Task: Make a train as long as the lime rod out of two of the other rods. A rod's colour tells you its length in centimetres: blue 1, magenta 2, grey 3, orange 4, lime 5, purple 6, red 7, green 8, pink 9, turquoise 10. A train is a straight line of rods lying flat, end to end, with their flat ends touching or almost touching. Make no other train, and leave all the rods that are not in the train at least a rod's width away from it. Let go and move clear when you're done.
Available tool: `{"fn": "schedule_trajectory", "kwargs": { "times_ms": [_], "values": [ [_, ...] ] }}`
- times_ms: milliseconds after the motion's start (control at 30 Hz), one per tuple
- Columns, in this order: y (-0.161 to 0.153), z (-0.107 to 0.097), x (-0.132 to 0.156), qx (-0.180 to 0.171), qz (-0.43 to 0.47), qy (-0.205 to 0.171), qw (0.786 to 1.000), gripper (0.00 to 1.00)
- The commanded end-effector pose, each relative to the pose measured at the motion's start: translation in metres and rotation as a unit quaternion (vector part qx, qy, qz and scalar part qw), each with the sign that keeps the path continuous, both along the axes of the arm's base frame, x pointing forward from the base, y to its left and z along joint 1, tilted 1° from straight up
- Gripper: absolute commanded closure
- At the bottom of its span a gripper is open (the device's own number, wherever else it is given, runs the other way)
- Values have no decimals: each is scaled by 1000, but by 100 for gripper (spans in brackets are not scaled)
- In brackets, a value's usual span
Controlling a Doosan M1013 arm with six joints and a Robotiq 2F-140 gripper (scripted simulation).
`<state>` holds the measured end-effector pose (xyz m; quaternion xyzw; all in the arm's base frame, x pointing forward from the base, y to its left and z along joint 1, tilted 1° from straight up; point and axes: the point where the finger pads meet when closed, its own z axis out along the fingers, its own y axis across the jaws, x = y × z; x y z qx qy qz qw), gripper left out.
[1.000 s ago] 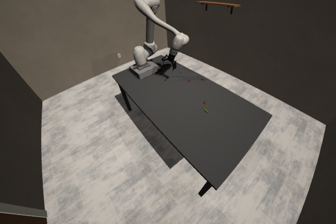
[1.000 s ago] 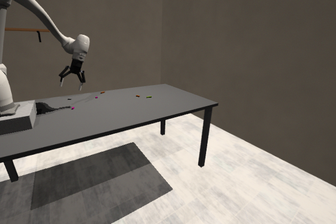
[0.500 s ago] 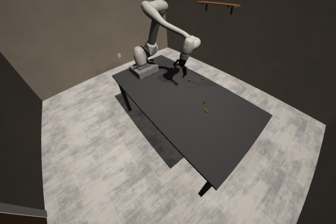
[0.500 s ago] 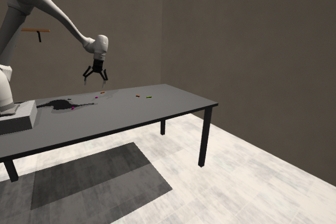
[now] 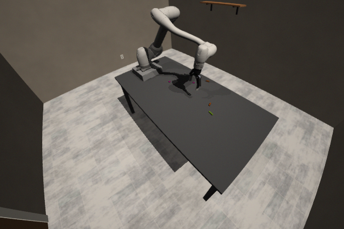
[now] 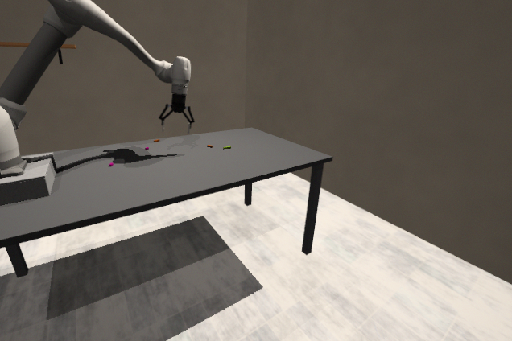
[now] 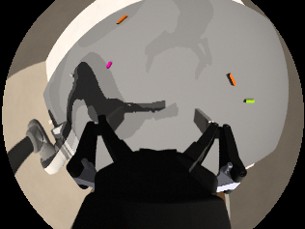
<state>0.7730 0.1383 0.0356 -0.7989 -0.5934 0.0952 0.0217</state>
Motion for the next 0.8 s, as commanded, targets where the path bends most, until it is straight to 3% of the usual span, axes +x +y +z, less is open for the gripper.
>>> {"fn": "schedule_trajectory", "kwargs": {
  "times_ms": [0, 67, 133, 167, 533, 767],
  "values": [
    [-5, -8, 41, -1, -38, -15, 999, 0],
    [-9, -13, 66, -1, -62, -24, 998, 0],
    [-9, -13, 66, -1, -62, -24, 998, 0],
    [-16, -20, 98, -1, -95, -37, 995, 0],
    [-52, -52, 218, 5, -222, -86, 971, 0],
    [-58, -57, 233, 6, -239, -92, 967, 0]
  ]
}}
